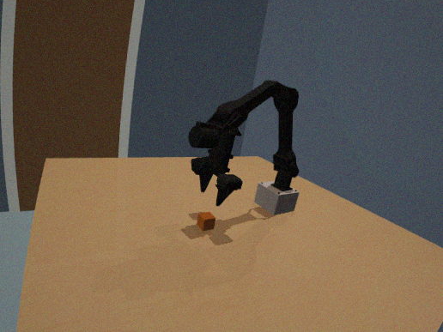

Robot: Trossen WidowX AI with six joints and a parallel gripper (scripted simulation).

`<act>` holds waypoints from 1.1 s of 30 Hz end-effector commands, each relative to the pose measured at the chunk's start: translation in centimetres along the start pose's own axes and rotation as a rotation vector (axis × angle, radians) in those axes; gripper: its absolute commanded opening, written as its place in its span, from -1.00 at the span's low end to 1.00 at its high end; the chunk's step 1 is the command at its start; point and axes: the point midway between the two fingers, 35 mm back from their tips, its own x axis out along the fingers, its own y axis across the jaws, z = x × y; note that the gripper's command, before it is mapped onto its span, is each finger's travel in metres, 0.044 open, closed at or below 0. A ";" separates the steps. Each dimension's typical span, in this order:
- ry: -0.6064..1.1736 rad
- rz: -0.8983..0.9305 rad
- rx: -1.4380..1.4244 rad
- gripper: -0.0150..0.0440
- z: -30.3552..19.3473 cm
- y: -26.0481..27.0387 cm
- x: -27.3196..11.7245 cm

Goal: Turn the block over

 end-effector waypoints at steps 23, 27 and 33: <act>0.075 0.006 0.001 1.00 -0.2 -0.1 5.3; 0.075 0.006 0.001 1.00 -0.3 -0.1 5.9; 0.075 0.006 0.001 1.00 -0.3 -0.1 6.9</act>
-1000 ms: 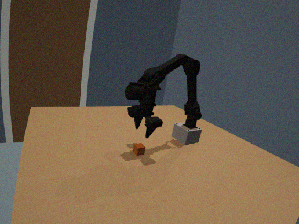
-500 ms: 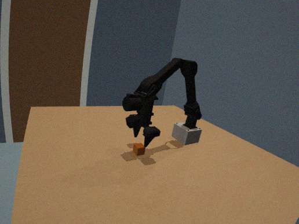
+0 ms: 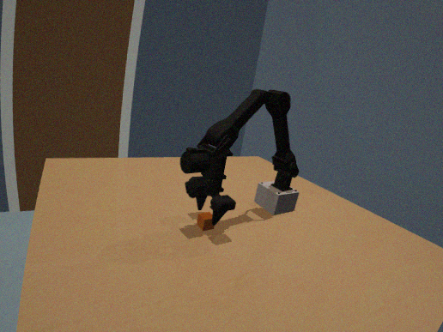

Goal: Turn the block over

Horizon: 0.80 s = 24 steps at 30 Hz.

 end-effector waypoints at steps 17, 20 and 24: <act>0.001 0.003 -0.004 0.09 -0.1 0.0 1.2; 0.001 0.003 -0.004 0.02 -0.1 0.0 1.2; 0.001 0.003 -0.004 -0.07 -0.1 0.0 1.2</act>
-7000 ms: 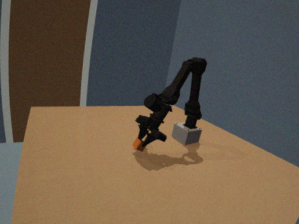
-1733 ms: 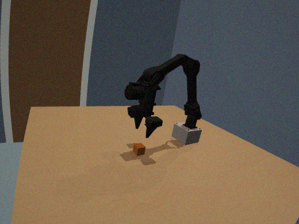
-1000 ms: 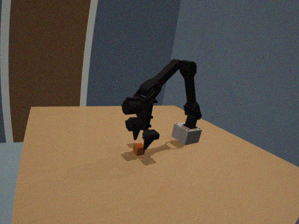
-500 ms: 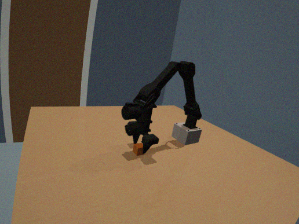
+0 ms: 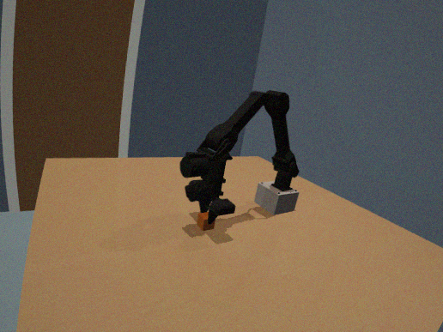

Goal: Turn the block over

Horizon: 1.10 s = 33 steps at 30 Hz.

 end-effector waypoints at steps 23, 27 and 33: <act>-0.041 0.000 -0.005 -0.49 0.1 0.0 -2.8; -0.104 -0.001 -0.007 -0.49 0.2 0.1 -2.4; -0.198 -0.001 -0.009 -0.49 0.3 0.1 -2.1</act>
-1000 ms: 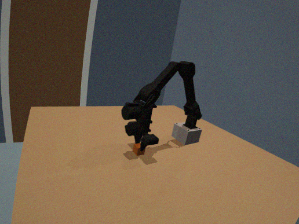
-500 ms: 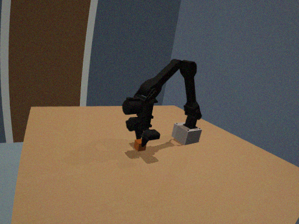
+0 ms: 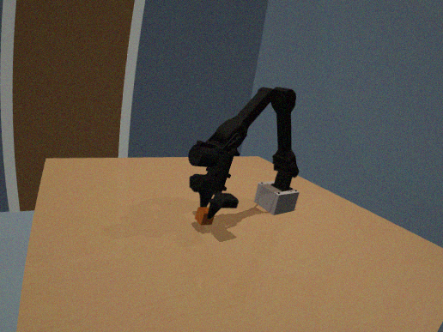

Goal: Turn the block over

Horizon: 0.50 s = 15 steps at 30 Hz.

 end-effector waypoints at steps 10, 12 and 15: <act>-0.203 -0.002 -0.001 -0.49 -0.1 0.0 0.1; -0.234 -0.002 -0.001 -0.49 -0.2 0.0 0.1; -0.281 -0.002 0.001 -0.49 -0.4 0.0 0.1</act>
